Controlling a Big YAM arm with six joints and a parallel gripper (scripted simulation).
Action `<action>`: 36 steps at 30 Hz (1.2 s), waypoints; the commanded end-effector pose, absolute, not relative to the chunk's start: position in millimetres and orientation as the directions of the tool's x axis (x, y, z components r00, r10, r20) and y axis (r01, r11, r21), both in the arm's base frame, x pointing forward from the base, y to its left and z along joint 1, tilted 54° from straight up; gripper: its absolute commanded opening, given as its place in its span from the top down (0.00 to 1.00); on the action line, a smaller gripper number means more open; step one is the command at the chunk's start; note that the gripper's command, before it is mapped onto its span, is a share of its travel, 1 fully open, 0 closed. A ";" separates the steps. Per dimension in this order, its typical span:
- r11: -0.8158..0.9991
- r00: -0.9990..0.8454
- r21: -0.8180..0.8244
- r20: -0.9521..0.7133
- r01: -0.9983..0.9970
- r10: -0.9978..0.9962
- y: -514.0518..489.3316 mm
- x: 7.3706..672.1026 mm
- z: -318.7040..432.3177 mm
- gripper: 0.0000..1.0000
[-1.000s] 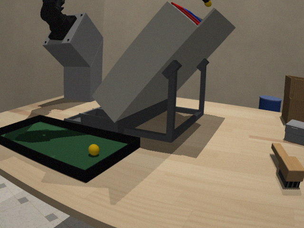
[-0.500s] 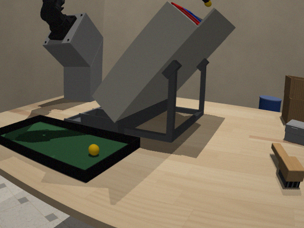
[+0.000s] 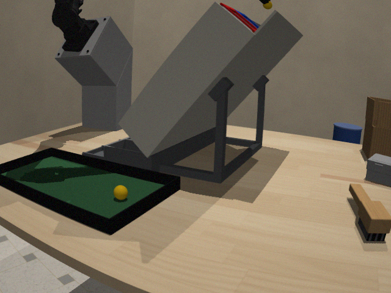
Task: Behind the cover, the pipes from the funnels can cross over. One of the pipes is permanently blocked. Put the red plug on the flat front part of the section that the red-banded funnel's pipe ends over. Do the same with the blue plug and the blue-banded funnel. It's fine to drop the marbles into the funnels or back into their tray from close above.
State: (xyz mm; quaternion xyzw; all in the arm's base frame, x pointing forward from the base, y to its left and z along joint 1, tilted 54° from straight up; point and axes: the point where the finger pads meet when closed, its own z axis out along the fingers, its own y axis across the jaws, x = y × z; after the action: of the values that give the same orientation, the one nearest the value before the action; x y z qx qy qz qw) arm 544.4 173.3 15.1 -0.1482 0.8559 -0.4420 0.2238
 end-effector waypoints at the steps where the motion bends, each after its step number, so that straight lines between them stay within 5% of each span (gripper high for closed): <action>1: 0.579 -0.848 -0.815 -0.281 -0.036 -0.448 178.6 560.3 28.4 1.00; 36: 0.594 -0.846 -0.804 -0.309 -0.011 -0.434 181.2 570.5 35.6 1.00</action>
State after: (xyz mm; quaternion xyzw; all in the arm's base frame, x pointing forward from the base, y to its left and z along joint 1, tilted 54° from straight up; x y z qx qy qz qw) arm 551.4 172.9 19.8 -0.1468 0.8561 -0.4412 0.2255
